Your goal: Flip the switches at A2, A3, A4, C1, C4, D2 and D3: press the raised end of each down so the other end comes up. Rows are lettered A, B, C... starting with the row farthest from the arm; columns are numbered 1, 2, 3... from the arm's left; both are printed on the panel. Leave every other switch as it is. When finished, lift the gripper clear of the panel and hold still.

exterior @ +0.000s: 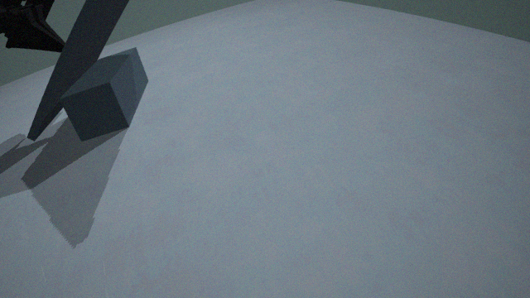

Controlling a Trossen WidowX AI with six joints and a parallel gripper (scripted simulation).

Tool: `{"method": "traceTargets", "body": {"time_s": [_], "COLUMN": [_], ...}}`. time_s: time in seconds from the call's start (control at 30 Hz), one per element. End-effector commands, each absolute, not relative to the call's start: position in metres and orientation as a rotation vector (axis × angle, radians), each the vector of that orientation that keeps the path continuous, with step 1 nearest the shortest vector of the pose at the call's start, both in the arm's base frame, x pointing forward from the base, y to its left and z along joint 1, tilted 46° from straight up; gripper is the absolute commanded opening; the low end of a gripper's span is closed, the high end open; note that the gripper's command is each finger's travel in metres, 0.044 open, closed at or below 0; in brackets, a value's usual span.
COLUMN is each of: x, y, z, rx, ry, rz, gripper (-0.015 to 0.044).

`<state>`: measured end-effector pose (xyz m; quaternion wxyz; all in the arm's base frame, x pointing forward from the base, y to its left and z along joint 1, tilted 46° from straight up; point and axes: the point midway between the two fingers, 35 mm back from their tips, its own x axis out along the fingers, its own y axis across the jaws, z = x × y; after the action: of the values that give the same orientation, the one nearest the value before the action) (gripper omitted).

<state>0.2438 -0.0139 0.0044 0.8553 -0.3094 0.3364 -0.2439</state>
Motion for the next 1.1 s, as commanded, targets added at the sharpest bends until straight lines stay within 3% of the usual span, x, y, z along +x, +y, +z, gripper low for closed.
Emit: {"method": "traceTargets", "body": {"time_s": [0.0,1.07], "x": [0.2442,0.2521], "y": [-0.0161,-0.0235], "z": [0.0007,-0.0048], "rx": [-0.661,-0.660], "ry": [0.718,0.719], "rz": [-0.505,-0.505], "gripper": [0.0000,0.0000]}}
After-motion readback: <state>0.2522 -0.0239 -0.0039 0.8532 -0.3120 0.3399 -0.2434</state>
